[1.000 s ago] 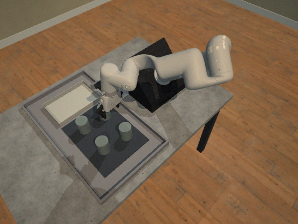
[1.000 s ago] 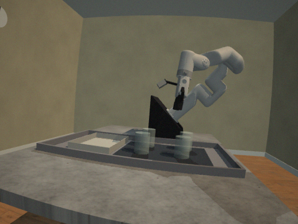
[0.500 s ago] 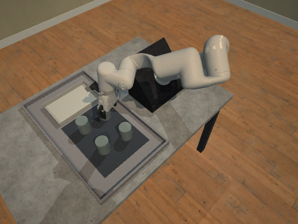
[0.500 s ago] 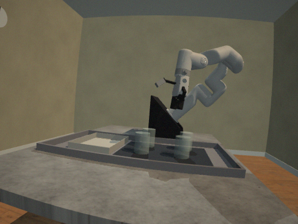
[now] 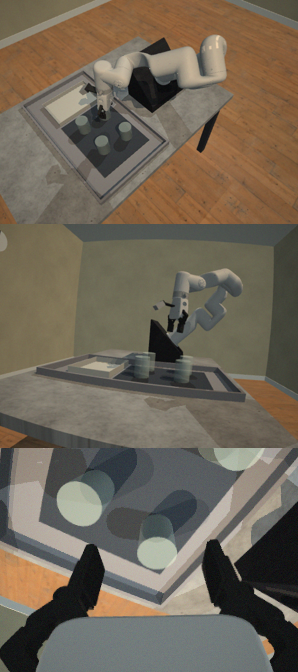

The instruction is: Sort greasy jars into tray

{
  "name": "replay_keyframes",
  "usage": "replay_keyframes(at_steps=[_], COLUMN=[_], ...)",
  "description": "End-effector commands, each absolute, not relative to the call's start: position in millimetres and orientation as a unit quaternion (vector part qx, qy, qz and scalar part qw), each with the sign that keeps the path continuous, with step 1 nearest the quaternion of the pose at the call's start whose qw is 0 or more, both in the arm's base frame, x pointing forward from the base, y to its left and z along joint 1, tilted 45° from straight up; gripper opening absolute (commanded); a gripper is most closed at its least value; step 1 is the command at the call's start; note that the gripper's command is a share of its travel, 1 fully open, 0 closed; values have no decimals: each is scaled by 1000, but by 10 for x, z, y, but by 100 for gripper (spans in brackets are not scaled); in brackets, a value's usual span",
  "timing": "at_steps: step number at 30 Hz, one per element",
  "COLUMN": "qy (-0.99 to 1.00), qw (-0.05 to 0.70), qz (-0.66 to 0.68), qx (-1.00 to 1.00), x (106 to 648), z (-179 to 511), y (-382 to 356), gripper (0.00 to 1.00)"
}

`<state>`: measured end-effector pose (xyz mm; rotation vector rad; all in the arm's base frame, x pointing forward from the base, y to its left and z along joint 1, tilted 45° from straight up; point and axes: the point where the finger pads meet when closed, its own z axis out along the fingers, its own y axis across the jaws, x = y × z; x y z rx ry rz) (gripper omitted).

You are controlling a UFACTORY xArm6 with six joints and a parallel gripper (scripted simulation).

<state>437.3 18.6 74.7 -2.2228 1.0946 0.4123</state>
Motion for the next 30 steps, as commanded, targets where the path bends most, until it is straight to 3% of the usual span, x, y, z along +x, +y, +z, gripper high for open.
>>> replay_keyframes(at_steps=[1,30], qy=[404,164], qw=[314,361], qz=[152,84], qx=[-846,-914], x=[4392,4581], z=[755,711], y=[172,24], gripper=[100,100])
